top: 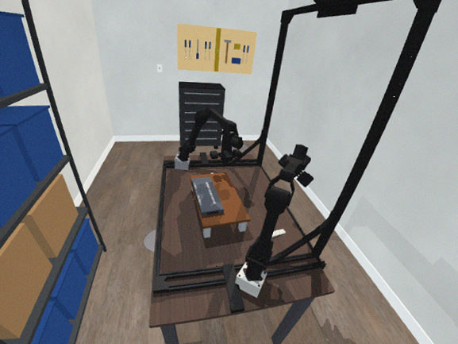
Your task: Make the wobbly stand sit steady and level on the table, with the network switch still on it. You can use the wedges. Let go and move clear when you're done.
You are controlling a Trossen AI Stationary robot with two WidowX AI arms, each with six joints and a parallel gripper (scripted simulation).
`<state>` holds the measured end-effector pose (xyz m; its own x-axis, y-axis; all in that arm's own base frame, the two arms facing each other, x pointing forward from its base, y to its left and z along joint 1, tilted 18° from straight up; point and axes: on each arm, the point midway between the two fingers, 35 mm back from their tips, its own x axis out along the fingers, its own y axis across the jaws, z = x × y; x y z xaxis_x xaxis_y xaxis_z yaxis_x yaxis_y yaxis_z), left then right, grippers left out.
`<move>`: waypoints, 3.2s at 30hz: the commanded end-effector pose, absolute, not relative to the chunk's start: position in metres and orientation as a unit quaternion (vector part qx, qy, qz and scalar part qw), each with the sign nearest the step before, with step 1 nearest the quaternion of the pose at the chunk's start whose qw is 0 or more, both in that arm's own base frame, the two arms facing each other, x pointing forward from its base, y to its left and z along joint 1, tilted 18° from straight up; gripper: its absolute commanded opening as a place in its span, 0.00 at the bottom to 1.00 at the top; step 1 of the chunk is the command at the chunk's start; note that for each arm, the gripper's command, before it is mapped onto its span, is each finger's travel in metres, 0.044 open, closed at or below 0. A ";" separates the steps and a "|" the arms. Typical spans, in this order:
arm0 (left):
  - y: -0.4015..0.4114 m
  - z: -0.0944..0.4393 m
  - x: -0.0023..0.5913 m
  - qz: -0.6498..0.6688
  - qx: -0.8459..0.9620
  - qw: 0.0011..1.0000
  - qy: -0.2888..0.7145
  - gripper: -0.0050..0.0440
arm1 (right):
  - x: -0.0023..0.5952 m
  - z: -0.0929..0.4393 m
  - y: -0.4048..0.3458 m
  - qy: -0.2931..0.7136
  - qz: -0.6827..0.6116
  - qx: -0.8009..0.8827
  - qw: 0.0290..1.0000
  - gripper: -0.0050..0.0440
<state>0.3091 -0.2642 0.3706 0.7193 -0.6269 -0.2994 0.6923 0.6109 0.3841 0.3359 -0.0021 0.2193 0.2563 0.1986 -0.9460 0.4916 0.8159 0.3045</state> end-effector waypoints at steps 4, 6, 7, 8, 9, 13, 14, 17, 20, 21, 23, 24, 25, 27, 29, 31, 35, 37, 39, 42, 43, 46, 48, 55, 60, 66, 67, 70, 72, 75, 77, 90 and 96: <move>-0.261 0.332 0.304 -0.378 0.275 0.876 0.120 0.60 | 0.336 0.219 -0.002 0.602 -0.099 0.287 0.739 0.10; -0.257 0.305 0.299 -0.386 0.297 0.860 0.155 0.60 | 0.336 0.219 -0.002 0.602 -0.099 0.287 0.739 0.10; -0.254 0.293 0.296 -0.389 0.308 0.851 0.173 0.60 | 0.336 0.219 -0.002 0.602 -0.099 0.287 0.739 0.10; -0.252 0.280 0.293 -0.393 0.318 0.842 0.190 0.60 | 0.336 0.219 -0.002 0.602 -0.099 0.287 0.739 0.10; -0.249 0.267 0.289 -0.397 0.328 0.832 0.208 0.60 | 0.336 0.219 -0.002 0.602 -0.099 0.287 0.739 0.10; -0.238 0.232 0.276 -0.408 0.358 0.799 0.259 0.60 | 0.336 0.219 -0.002 0.602 -0.099 0.287 0.739 0.10; -0.238 0.232 0.276 -0.408 0.358 0.799 0.259 0.60 | 0.336 0.219 -0.002 0.602 -0.099 0.287 0.739 0.10; -0.238 0.232 0.276 -0.408 0.358 0.799 0.259 0.60 | 0.336 0.219 -0.002 0.602 -0.099 0.287 0.739 0.10; -0.232 0.216 0.269 -0.414 0.368 0.783 0.284 0.60 | 0.336 0.219 -0.002 0.602 -0.099 0.287 0.739 0.10; -0.228 0.205 0.263 -0.417 0.377 0.770 0.300 0.60 | 0.336 0.219 -0.002 0.602 -0.099 0.287 0.739 0.10; -0.219 0.184 0.252 -0.424 0.394 0.744 0.333 0.60 | 0.336 0.219 -0.002 0.602 -0.099 0.287 0.739 0.10; -0.213 0.174 0.246 -0.428 0.403 0.730 0.348 0.60 | 0.336 0.219 -0.002 0.602 -0.099 0.287 0.739 0.10; -0.208 0.164 0.240 -0.432 0.411 0.716 0.364 0.60 | 0.336 0.219 -0.002 0.602 -0.099 0.287 0.739 0.10; -0.197 0.146 0.226 -0.439 0.426 0.686 0.395 0.60 | 0.336 0.219 -0.002 0.602 -0.099 0.287 0.739 0.10; -0.185 0.129 0.212 -0.446 0.439 0.655 0.424 0.60 | 0.336 0.219 -0.002 0.602 -0.099 0.287 0.739 0.10; -0.185 0.129 0.212 -0.446 0.439 0.655 0.424 0.60 | 0.336 0.219 -0.002 0.602 -0.099 0.287 0.739 0.10; -0.185 0.129 0.212 -0.446 0.439 0.655 0.424 0.60 | 0.336 0.219 -0.002 0.602 -0.099 0.287 0.739 0.10; -0.183 0.126 0.210 -0.447 0.441 0.649 0.429 0.60 | 0.336 0.219 -0.002 0.602 -0.099 0.287 0.739 0.10; -0.183 0.126 0.210 -0.447 0.441 0.649 0.429 0.60 | 0.336 0.219 -0.002 0.602 -0.099 0.287 0.739 0.10; -0.183 0.126 0.210 -0.447 0.441 0.649 0.429 0.60 | 0.336 0.219 -0.002 0.602 -0.099 0.287 0.739 0.10; -0.183 0.126 0.210 -0.447 0.441 0.649 0.429 0.60 | 0.336 0.219 -0.002 0.602 -0.099 0.287 0.739 0.10; -0.183 0.126 0.210 -0.447 0.441 0.649 0.429 0.60 | 0.336 0.219 -0.002 0.602 -0.099 0.287 0.739 0.10; -0.183 0.126 0.210 -0.447 0.441 0.649 0.429 0.60 | 0.336 0.219 -0.002 0.602 -0.099 0.287 0.739 0.10; -0.183 0.126 0.210 -0.447 0.441 0.649 0.429 0.60 | 0.336 0.219 -0.002 0.602 -0.099 0.287 0.739 0.10; -0.183 0.126 0.210 -0.447 0.441 0.649 0.429 0.60 | 0.336 0.219 -0.002 0.602 -0.099 0.287 0.739 0.10; -0.183 0.126 0.210 -0.447 0.441 0.649 0.429 0.60 | 0.336 0.219 -0.002 0.602 -0.099 0.287 0.739 0.10; -0.183 0.126 0.210 -0.447 0.441 0.649 0.429 0.60 | 0.336 0.219 -0.002 0.602 -0.099 0.287 0.739 0.10; -0.183 0.126 0.210 -0.447 0.441 0.649 0.429 0.60 | 0.336 0.219 -0.002 0.602 -0.099 0.287 0.739 0.10; -0.183 0.126 0.210 -0.447 0.441 0.649 0.429 0.60 | 0.336 0.219 -0.002 0.602 -0.099 0.287 0.739 0.10; -0.183 0.126 0.210 -0.447 0.441 0.649 0.429 0.60 | 0.336 0.219 -0.002 0.602 -0.099 0.287 0.739 0.10; -0.183 0.126 0.210 -0.447 0.441 0.649 0.429 0.60 | 0.336 0.219 -0.002 0.602 -0.099 0.287 0.739 0.10; -0.183 0.126 0.210 -0.447 0.441 0.649 0.429 0.60 | 0.336 0.219 -0.002 0.602 -0.099 0.287 0.739 0.10; -0.183 0.126 0.210 -0.447 0.441 0.649 0.429 0.60 | 0.336 0.219 -0.002 0.602 -0.099 0.287 0.739 0.10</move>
<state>0.2103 -0.1835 0.1268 0.2332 -0.2059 -0.9504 0.9578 0.2174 0.1879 0.3359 -0.0021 0.2194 0.2566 0.1986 -0.9459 0.4915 0.8159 0.3046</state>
